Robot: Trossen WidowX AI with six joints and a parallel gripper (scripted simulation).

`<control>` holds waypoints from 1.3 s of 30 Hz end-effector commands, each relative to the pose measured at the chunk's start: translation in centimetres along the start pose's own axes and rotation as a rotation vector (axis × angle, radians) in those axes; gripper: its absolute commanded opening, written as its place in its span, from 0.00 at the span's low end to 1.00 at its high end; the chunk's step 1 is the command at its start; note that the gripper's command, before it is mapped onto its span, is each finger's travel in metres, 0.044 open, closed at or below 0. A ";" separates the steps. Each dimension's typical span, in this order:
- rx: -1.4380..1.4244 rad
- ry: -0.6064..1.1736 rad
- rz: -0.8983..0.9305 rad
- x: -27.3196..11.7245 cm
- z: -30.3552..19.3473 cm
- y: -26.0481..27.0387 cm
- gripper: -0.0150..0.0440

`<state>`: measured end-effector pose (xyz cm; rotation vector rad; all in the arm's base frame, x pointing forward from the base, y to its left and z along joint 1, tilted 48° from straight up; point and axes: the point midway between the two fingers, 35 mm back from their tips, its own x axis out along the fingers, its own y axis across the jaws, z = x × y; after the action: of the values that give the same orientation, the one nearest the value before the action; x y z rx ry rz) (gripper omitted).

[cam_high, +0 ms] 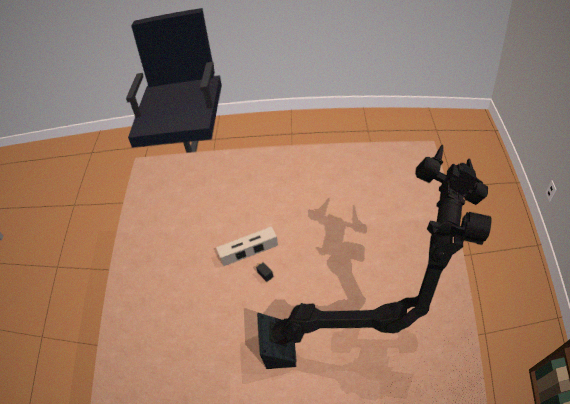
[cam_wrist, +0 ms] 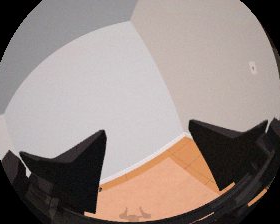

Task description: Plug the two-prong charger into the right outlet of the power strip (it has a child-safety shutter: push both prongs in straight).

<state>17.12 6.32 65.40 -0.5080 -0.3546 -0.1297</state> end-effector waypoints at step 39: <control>-0.358 0.354 0.355 4.9 -14.5 28.2 1.00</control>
<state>30.78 22.77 45.46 -0.8402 0.0522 0.0514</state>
